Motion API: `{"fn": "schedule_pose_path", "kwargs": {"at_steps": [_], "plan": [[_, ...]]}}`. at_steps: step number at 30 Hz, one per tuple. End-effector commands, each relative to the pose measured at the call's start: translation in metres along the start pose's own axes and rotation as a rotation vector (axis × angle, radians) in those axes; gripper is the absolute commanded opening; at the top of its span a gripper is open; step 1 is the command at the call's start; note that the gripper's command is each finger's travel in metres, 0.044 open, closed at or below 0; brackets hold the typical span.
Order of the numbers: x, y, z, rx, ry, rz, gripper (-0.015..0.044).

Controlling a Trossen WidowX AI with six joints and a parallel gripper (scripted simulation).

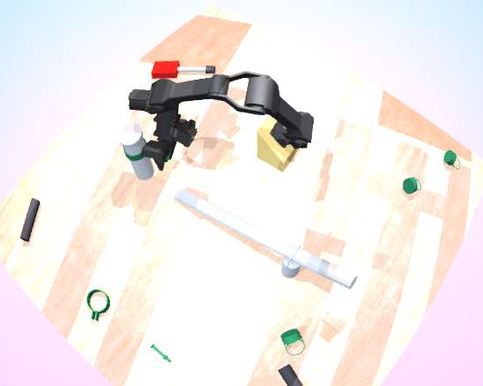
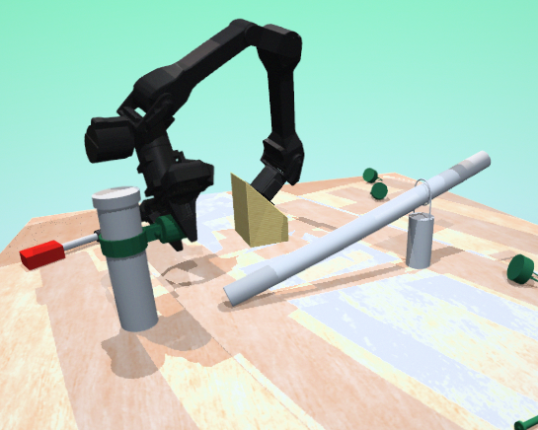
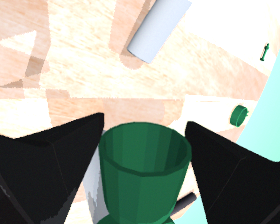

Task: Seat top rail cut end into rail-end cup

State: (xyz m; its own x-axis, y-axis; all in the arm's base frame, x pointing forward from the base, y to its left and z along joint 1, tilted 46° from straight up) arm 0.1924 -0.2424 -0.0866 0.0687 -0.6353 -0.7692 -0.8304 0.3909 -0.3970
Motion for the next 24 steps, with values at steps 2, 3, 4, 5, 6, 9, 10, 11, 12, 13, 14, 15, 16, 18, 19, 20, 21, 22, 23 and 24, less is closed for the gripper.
{"fn": "schedule_pose_path", "kwargs": {"at_steps": [2,3,4,5,6,9,10,11,12,13,14,15,16,18,19,20,21,22,23,24], "plan": [[0.0,-0.0003,0.0005,0.004,-0.001,0.002,0.0151],[0.0,-0.0003,0.0005,0.004,-0.001,0.002,0.0125],[0.0,-0.0003,0.0005,0.004,-0.001,0.002,0.0099],[0.0,-0.0003,0.0005,0.004,-0.001,0.002,0.0092],[0.0,-0.0003,0.0005,0.004,-0.001,0.002,0.0085],[-0.0003,-0.0008,0.0008,0.004,0.003,0.008,0.0026],[-0.0006,-0.0012,0.0011,0.005,0.005,0.013,0.0],[-0.0009,-0.0018,0.0015,0.006,0.009,0.02,0.0],[-0.0014,-0.0025,0.002,0.007,0.014,0.029,0.0],[-0.0018,-0.0032,0.0024,0.008,0.018,0.037,0.0],[-0.0022,-0.0037,0.0028,0.009,0.022,0.043,0.0],[-0.0024,-0.004,0.003,0.01,0.024,0.047,0.0],[-0.0025,-0.0042,0.0031,0.01,0.025,0.049,0.0],[-0.0029,-0.005,0.0037,0.011,0.03,0.059,0.0],[-0.0033,-0.0056,0.0041,0.012,0.034,0.066,0.0],[-0.0037,-0.0064,0.0046,0.014,0.039,0.075,0.0],[-0.0041,-0.0071,0.005,0.015,0.044,0.083,0.0],[-0.0044,-0.0077,0.0054,0.016,0.047,0.09,0.0],[-0.0046,-0.0081,0.0056,0.017,0.049,0.094,0.0],[-0.0047,-0.0082,0.0057,0.017,0.051,0.096,0.0]]}}
Point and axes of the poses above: the point midway between the two fingers, 35 mm back from their tips, its own z axis out along the fingers, its own y axis across the jaws, x = y × z, the point moved 6 cm from there along -z, back along the fingers, and after that the axes turned 14 degrees about z, right-handed, at the moved point
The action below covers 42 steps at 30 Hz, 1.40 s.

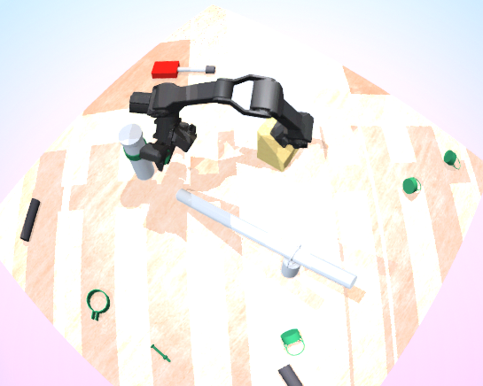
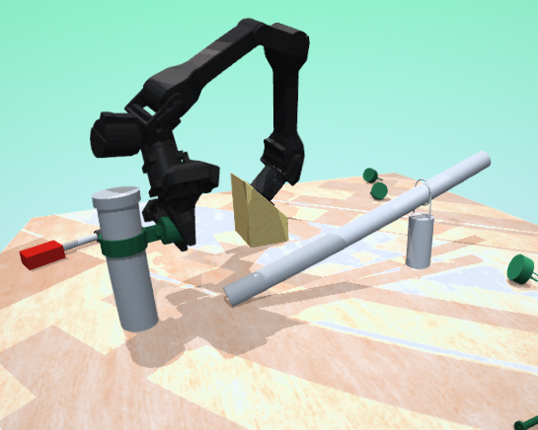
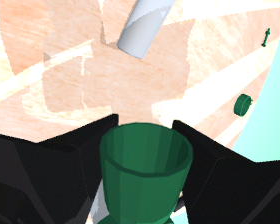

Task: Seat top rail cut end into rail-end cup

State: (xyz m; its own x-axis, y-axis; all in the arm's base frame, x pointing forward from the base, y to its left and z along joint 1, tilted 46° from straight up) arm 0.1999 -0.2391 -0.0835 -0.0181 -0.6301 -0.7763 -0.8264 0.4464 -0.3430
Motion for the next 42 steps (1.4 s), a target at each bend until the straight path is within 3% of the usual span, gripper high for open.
{"fn": "schedule_pose_path", "kwargs": {"at_steps": [1,42], "plan": [[-0.001,-0.002,0.001,0.007,0.011,0.023,0.0],[-0.011,-0.024,0.014,0.04,0.141,0.261,0.0]]}}
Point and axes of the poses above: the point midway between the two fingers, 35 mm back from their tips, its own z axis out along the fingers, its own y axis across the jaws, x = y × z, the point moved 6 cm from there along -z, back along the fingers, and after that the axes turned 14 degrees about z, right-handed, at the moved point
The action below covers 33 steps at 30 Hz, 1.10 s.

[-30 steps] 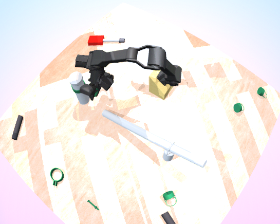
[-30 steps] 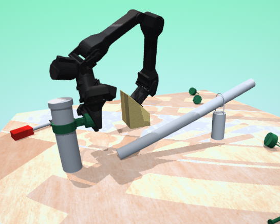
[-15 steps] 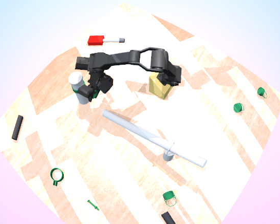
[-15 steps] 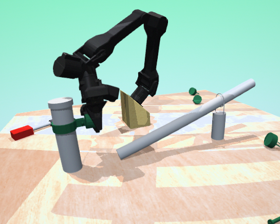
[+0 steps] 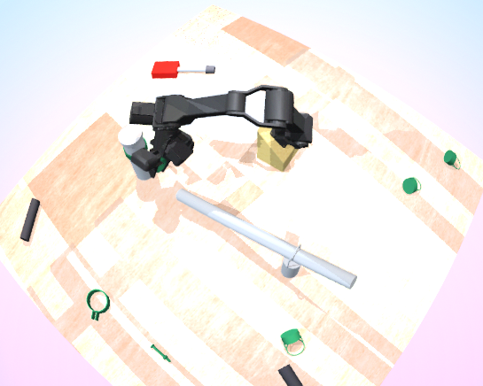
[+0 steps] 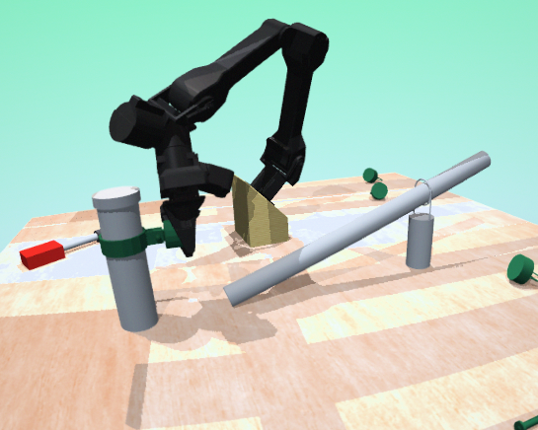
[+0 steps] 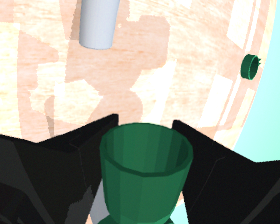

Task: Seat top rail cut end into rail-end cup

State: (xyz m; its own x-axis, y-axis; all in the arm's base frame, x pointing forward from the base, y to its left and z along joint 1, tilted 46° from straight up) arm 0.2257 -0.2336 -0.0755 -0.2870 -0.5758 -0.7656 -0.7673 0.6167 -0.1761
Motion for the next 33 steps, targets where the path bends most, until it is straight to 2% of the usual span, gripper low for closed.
{"fn": "schedule_pose_path", "kwargs": {"at_steps": [1,25,33], "plan": [[-0.0014,-0.0022,0.0009,0.003,0.015,0.022,0.0],[-0.0003,-0.0002,0.0,-0.001,0.002,0.002,0.0],[-0.0003,-0.0002,0.0,-0.001,0.002,0.002,0.021]]}}
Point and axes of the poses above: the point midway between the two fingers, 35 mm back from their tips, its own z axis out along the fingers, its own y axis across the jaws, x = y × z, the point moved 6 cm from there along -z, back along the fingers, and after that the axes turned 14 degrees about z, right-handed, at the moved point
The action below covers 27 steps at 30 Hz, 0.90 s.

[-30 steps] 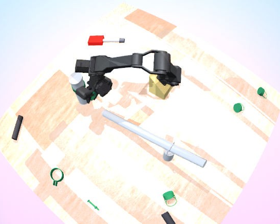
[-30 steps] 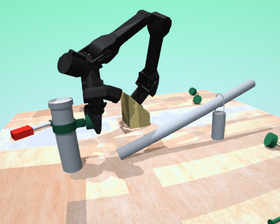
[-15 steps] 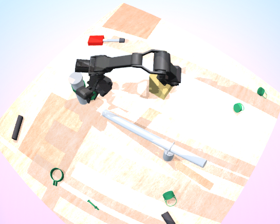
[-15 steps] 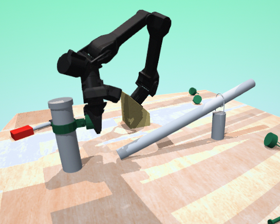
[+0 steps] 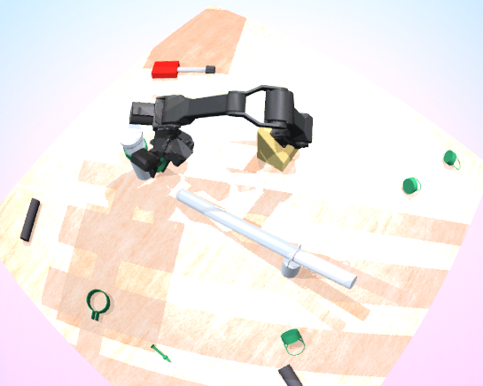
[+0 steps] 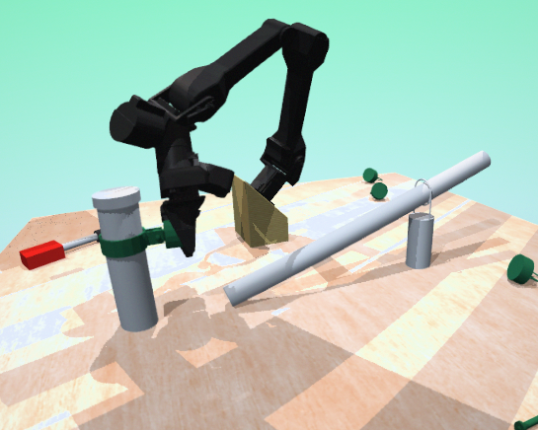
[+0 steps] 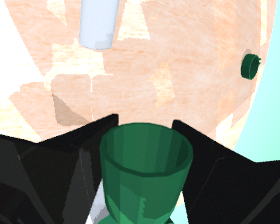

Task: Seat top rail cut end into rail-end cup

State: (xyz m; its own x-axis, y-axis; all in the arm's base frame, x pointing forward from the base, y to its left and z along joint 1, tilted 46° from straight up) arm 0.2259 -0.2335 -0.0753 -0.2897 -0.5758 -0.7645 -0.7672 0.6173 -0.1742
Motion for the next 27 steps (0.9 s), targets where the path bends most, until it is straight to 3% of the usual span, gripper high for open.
{"fn": "schedule_pose_path", "kwargs": {"at_steps": [1,9,21,27], "plan": [[0.0,0.0,0.0,0.0,0.0,0.0,0.0236],[-0.018,-0.005,-0.014,0.0,0.002,0.004,0.044],[-0.041,-0.011,-0.032,0.005,0.004,0.016,0.044],[-0.078,-0.018,-0.061,0.01,0.022,0.514,0.044]]}}
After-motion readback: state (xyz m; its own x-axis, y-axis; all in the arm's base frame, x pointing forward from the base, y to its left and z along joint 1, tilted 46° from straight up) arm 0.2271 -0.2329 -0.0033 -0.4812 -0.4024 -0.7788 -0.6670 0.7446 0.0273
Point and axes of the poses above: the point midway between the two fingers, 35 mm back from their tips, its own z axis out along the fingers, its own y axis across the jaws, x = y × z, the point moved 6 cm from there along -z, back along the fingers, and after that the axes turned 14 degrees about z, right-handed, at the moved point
